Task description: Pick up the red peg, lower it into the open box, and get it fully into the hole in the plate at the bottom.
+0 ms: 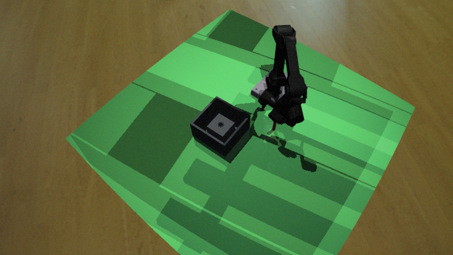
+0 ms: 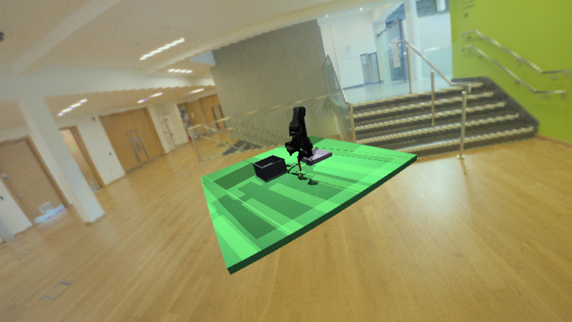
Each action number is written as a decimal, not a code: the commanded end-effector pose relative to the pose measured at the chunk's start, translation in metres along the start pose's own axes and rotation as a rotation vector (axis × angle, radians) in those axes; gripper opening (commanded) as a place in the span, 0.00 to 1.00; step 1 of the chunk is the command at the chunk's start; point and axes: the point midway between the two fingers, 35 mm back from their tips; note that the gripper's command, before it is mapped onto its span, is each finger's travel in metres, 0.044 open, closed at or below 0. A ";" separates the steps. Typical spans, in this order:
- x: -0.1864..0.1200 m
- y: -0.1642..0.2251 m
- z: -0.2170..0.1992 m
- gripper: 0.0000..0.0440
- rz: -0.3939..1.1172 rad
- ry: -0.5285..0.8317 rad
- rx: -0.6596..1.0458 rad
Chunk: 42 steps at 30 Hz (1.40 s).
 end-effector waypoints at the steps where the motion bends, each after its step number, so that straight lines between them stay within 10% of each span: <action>1: 0.004 0.002 0.002 1.00 0.012 -0.031 0.116; 21: 0.049 -0.001 0.028 0.91 0.082 -0.191 0.739; 36: 0.078 0.000 0.039 0.08 0.187 -0.183 0.877; 42: 0.064 -0.010 0.027 0.00 0.147 -0.164 0.888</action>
Point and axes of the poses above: the point midway between the two fingers, 35 mm back from their tips, its own x axis out along the fingers, its own z axis across the jaws, y = z × x, and after that the axes turned 15 degrees about -x, right-handed
